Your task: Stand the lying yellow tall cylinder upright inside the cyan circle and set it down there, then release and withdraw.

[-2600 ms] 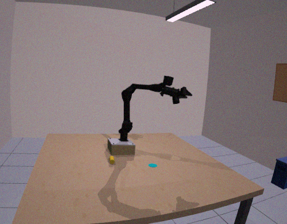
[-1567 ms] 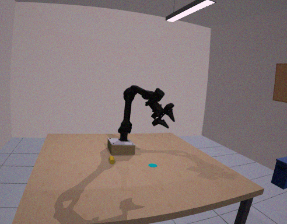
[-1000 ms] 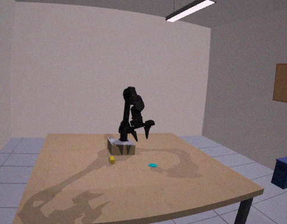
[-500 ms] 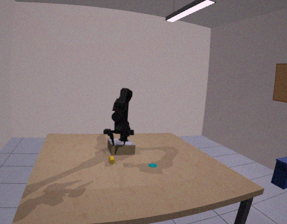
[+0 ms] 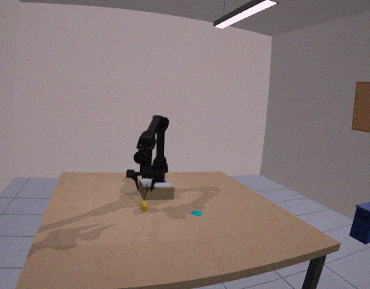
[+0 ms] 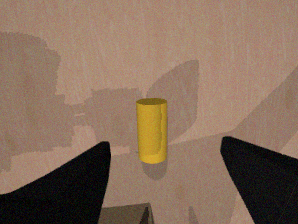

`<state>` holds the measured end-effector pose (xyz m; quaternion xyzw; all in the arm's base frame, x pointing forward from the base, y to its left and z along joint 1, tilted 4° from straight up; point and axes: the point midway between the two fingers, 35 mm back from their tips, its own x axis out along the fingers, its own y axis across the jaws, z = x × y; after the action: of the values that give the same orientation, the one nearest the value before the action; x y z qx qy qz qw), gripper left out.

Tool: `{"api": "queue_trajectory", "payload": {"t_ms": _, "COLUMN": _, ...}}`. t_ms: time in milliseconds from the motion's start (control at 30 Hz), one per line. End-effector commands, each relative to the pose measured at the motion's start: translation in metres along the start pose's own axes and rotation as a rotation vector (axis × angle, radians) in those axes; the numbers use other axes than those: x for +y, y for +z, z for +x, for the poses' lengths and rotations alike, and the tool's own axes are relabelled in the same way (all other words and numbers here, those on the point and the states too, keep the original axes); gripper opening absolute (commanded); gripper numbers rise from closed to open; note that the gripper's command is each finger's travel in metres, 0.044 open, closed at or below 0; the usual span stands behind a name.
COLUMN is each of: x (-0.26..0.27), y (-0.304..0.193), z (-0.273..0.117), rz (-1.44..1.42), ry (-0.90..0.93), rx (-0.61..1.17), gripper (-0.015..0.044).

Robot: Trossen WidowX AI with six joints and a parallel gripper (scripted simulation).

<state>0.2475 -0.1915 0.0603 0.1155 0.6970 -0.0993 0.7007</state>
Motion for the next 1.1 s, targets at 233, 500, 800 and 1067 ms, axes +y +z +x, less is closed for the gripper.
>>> {"api": "queue_trajectory", "payload": {"t_ms": 233, "x": 0.002, "y": -0.01, "z": 0.097, "rz": -0.006, "ry": 0.006, "rx": 0.026, "gripper": 0.0309}}
{"api": "queue_trajectory", "payload": {"t_ms": 500, "x": 0.002, "y": -0.01, "z": 0.097, "rz": -0.006, "ry": 0.006, "rx": 0.026, "gripper": 0.0152}}
{"api": "queue_trajectory", "payload": {"t_ms": 800, "x": 0.002, "y": -0.009, "z": 0.092, "rz": -0.006, "ry": 0.006, "rx": 0.026, "gripper": 0.0105}}
{"api": "queue_trajectory", "payload": {"t_ms": 1067, "x": 0.0, "y": -0.005, "z": 0.068, "rz": -0.006, "ry": 0.006, "rx": 0.026, "gripper": 0.0105}}
